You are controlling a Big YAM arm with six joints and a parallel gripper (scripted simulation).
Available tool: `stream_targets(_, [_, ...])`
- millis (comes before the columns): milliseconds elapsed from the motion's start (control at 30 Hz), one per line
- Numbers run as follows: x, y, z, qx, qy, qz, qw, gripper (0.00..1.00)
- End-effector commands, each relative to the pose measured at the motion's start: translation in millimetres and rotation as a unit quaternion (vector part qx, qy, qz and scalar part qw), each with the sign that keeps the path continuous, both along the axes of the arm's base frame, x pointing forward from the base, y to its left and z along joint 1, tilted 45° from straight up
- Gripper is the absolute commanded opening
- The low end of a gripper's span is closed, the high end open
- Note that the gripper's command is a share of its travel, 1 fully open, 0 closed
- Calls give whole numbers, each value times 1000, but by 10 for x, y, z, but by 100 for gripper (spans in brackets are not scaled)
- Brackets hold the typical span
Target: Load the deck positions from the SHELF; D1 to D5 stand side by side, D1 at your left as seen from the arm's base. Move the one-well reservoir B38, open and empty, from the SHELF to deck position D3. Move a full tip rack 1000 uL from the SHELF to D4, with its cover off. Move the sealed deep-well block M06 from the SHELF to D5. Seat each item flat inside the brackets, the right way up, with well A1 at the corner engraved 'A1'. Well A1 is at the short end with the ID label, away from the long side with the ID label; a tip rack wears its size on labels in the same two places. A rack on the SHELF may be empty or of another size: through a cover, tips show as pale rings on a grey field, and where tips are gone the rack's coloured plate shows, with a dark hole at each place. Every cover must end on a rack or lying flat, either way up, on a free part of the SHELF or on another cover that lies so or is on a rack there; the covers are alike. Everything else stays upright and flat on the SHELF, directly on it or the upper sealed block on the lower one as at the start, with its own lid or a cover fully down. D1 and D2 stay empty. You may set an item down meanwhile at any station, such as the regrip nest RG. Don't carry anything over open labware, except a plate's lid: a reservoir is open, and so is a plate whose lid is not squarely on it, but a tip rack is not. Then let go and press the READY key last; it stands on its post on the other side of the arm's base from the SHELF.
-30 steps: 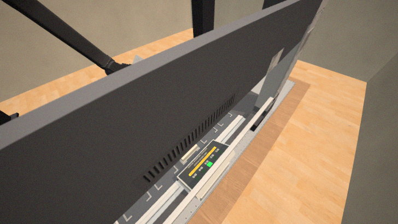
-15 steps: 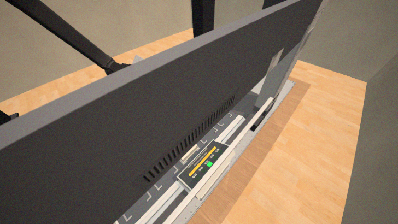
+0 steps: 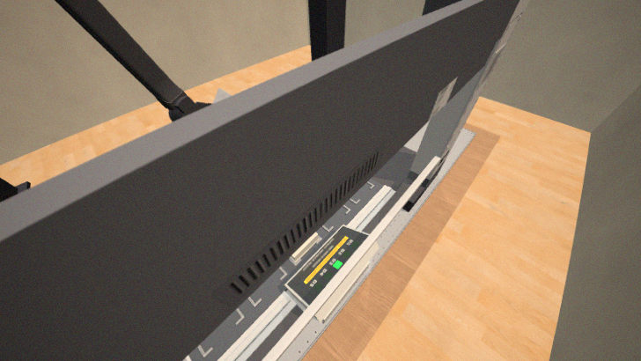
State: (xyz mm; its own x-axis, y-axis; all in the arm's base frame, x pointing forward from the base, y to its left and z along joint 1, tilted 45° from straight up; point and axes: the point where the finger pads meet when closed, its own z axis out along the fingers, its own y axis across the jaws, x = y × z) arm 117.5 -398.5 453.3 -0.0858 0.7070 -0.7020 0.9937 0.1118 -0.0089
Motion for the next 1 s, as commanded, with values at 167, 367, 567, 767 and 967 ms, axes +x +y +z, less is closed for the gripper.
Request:
stream_targets(167, [-17, 340, -3, -32, -19, 0, 999, 0])
stream_targets(367, [-37, 502, -193, -31, -19, 0, 999, 0])
stream_targets(567, [-61, 698, -421, -30, -19, 0, 999, 0])
stream_targets(767, [-76, 830, -572, -30, -19, 0, 999, 0])
stream_targets(967, [-100, 1027, -799, -28, -19, 0, 999, 0])
